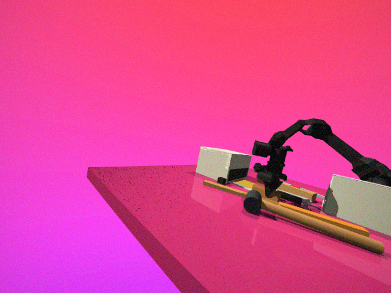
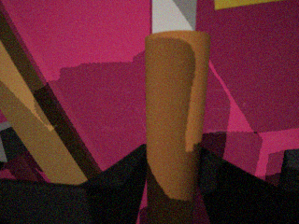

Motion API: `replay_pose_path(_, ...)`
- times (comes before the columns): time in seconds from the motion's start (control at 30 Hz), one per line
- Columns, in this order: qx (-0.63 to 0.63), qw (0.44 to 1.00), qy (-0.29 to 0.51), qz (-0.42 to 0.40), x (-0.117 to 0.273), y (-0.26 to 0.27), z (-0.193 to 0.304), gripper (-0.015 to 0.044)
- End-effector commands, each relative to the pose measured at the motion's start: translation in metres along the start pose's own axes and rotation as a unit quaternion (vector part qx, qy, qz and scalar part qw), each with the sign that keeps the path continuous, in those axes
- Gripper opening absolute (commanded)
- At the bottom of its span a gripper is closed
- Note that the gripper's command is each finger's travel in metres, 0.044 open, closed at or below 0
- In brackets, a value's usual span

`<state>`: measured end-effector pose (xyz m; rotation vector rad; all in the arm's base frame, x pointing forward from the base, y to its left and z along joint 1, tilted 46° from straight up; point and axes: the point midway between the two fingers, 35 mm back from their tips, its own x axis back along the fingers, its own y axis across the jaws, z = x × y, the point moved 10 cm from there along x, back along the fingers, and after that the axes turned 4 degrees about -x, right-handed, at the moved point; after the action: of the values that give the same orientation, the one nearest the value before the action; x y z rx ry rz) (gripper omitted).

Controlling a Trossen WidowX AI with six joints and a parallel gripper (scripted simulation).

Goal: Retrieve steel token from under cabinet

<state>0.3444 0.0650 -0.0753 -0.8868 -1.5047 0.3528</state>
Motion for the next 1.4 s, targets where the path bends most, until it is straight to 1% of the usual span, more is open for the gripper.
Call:
replay_pose_path(0.0, 0.000, 1.000, 0.002, 0.001, -0.001, -0.001, 0.008, 0.0000)
replay_pose_path(1.37, 0.001, 1.000, 0.003, 0.001, -0.001, -0.001, 0.065, 0.0000)
